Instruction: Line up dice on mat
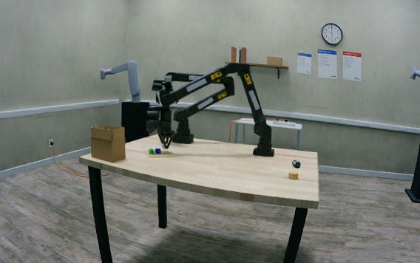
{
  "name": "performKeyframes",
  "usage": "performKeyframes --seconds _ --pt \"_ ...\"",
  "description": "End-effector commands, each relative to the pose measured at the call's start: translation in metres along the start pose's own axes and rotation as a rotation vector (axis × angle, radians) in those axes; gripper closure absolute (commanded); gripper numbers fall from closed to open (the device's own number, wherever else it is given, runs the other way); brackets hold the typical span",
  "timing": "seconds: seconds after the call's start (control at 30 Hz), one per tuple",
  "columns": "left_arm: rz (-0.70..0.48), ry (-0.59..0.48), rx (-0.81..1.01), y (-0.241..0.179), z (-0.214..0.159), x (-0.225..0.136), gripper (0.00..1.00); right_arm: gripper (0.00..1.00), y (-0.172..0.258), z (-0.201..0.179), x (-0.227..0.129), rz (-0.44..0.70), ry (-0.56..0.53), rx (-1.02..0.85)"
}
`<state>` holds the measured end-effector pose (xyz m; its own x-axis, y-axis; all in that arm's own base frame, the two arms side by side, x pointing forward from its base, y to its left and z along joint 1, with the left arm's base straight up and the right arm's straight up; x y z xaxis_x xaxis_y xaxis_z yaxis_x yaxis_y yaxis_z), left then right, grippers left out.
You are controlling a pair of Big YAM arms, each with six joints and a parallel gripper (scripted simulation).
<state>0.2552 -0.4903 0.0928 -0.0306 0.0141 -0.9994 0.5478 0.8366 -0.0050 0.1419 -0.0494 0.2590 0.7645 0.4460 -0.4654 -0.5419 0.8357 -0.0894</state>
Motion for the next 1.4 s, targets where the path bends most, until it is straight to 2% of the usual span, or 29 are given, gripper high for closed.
performKeyframes --seconds 0.0,0.17,0.47,0.83,0.87,1.2,1.27,1.37 --pt "-0.013 -0.043 -0.003 0.002 0.013 0.003 0.8 0.0 -0.006 0.01 -0.004 -0.008 -0.01 -0.032" --pt "-0.031 -0.077 -0.003 -0.002 0.019 -0.01 0.8 0.0 -0.006 0.01 -0.004 -0.008 -0.01 -0.032" --pt "-0.032 -0.077 -0.002 -0.002 0.018 -0.01 0.8 0.0 -0.006 0.01 -0.004 -0.008 -0.01 -0.032" --pt "-0.016 -0.051 -0.019 0.012 0.009 0.009 0.8 0.0 -0.006 0.01 -0.004 -0.008 -0.01 -0.032" --pt "-0.027 -0.073 -0.016 0.006 0.016 0.001 0.8 0.0 -0.006 0.01 -0.004 -0.008 -0.01 -0.032" --pt "-0.028 -0.072 -0.007 0.002 0.013 0.001 0.8 0.0 -0.006 0.01 -0.004 -0.008 -0.01 -0.032" --pt "-0.039 -0.089 -0.004 -0.013 0.016 -0.004 0.8 0.0 -0.006 0.01 -0.004 -0.008 -0.01 -0.032" --pt "-0.042 -0.094 -0.004 -0.013 0.017 -0.007 0.8 0.0 -0.006 0.01 -0.004 -0.008 -0.01 -0.032"
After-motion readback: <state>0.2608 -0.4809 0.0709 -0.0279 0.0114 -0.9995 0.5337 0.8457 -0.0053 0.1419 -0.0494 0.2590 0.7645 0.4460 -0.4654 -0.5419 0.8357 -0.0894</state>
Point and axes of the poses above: on each arm, the point where the finger pads meet when closed, its own x axis out along the fingers, its own y axis across the jaws, z = x × y, the point moved 7 cm from there along -x, back along the fingers, and after that the axes turned 7 degrees about -x, right-handed, at the moved point
